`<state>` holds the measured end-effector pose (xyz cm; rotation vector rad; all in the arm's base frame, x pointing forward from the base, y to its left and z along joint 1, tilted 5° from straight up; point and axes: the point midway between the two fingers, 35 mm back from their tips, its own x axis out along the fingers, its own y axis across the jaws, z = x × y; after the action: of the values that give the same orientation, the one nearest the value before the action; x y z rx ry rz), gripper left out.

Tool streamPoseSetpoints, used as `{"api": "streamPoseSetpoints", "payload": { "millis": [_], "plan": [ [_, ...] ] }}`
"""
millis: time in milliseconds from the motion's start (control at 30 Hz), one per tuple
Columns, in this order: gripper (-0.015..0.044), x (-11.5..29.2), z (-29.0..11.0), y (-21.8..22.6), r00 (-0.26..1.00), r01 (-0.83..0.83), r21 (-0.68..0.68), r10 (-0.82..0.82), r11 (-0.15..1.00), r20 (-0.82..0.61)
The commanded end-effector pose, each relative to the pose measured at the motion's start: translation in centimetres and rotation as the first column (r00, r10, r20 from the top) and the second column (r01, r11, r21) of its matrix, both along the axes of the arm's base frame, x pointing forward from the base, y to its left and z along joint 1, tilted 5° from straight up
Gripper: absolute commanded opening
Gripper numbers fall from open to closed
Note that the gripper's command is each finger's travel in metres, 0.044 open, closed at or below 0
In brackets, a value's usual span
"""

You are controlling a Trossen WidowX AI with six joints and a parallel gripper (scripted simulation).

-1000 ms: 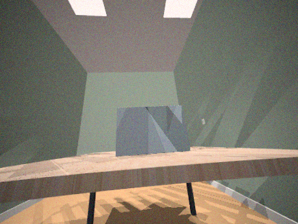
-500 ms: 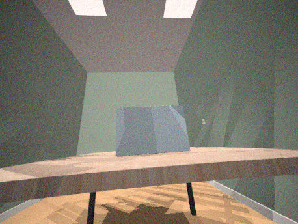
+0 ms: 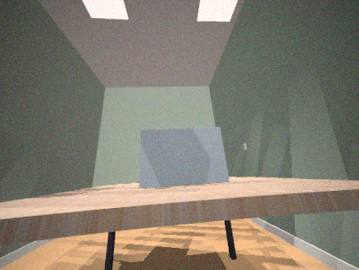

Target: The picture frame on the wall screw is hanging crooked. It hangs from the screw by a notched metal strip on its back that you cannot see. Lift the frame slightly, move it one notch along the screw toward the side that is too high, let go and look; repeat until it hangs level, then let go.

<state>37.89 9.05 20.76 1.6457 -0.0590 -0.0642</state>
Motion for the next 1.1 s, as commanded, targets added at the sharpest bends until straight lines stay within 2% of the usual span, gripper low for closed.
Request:
{"api": "streamPoseSetpoints", "payload": {
  "millis": [0, 1067],
  "plan": [
    [0.0, 0.05, 0.25, -0.03, 1.0, 0.002, 0.001, -0.002, 1.0, 0.01],
    [0.0, 0.07, -0.72, 0.11, 1.0, -0.001, 0.002, 0.001, 1.0, 0.005]
  ]
}}
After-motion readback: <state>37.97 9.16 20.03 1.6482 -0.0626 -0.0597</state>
